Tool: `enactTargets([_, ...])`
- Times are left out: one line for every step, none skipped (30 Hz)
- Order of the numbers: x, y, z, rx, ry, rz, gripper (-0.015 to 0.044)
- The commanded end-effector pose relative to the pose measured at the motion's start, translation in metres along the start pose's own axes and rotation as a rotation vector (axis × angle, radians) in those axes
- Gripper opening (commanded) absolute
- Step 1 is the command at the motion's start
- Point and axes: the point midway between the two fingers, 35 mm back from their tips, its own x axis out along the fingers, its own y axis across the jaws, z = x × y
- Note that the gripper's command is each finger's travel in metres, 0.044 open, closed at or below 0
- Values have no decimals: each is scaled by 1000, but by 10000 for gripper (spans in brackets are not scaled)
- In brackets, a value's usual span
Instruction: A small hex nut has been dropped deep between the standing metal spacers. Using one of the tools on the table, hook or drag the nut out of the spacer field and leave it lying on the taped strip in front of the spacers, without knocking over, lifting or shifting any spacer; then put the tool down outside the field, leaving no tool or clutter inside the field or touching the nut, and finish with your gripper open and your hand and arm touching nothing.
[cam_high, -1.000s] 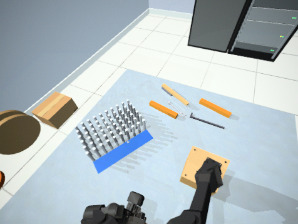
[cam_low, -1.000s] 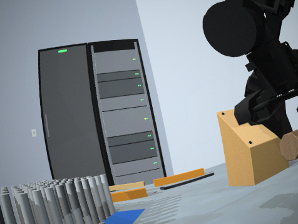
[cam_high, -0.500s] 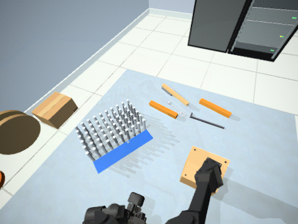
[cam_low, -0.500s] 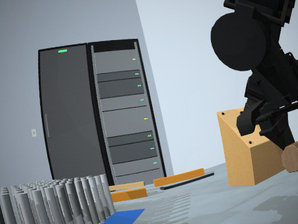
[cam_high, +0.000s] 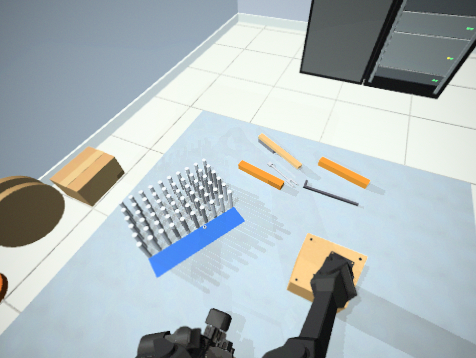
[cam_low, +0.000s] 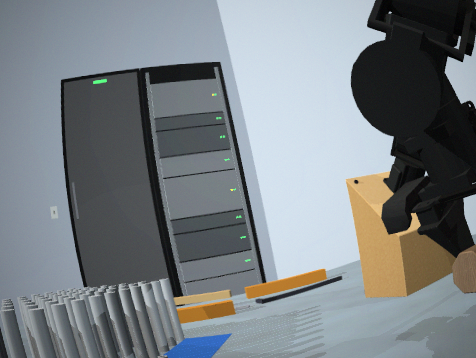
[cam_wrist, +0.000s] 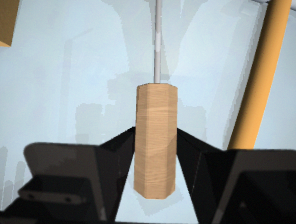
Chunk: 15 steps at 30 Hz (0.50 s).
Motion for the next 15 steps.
enactTargets([6, 2, -1, 8, -3, 5, 0])
enactTargets([7, 2, -1, 8, -3, 5, 0])
enactTargets([8, 2, -1, 8, -3, 5, 0])
enactTargets([9, 2, -1, 8, -3, 5, 0])
enactTargets([10, 2, -2, 8, -3, 5, 0])
enactTargets([11, 2, -2, 8, -3, 5, 0])
enactTargets([12, 2, -2, 8, -3, 4, 0])
enactTargets([13, 2, -2, 8, -3, 4, 0])
enactTargets([14, 2, -3, 8, -4, 4, 0])
enactTargets([15, 2, -3, 8, -4, 4, 0])
enactTargets([16, 2, -3, 8, -4, 4, 0])
enactTargets([17, 2, -3, 8, -4, 3, 0])
enactTargets([18, 2, -4, 8, -4, 3, 0])
enactTargets([19, 2, -4, 8, -4, 3, 0])
enactTargets([20, 2, -4, 8, -4, 3, 0])
